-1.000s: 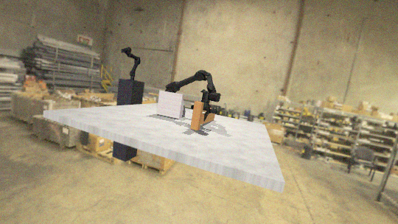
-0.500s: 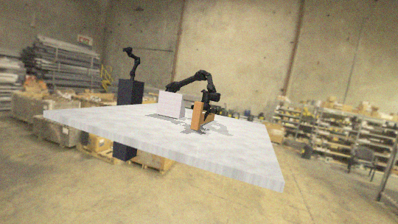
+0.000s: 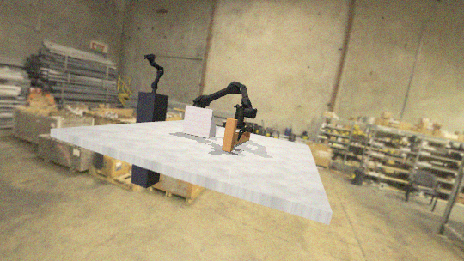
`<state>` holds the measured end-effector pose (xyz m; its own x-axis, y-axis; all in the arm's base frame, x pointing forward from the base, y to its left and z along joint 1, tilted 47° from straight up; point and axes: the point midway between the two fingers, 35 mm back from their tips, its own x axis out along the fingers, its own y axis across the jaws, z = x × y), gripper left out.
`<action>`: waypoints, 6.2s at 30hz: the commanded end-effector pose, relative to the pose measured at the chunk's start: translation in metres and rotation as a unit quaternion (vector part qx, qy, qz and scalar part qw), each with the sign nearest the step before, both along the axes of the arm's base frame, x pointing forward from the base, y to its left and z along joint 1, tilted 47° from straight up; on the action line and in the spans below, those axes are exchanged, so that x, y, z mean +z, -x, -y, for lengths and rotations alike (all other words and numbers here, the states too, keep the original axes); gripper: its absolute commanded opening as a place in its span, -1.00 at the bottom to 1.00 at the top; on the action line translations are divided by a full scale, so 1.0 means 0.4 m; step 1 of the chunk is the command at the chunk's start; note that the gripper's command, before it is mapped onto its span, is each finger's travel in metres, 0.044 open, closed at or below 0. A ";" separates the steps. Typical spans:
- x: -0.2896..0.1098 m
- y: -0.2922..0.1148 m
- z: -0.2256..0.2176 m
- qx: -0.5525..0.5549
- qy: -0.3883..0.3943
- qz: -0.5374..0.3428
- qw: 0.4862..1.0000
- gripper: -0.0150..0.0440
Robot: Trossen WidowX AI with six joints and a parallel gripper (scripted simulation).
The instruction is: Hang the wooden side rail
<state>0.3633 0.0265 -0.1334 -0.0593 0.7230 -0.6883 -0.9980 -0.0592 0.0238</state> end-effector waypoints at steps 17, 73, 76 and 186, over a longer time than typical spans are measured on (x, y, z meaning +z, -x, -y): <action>-0.003 0.000 0.014 -0.004 0.001 0.001 1.000 -0.49; -0.013 -0.001 0.023 -0.004 0.001 0.001 1.000 -0.49; -0.014 -0.002 0.023 -0.004 0.001 0.001 1.000 -0.49; -0.034 -0.002 0.043 -0.004 0.002 0.001 1.000 -0.49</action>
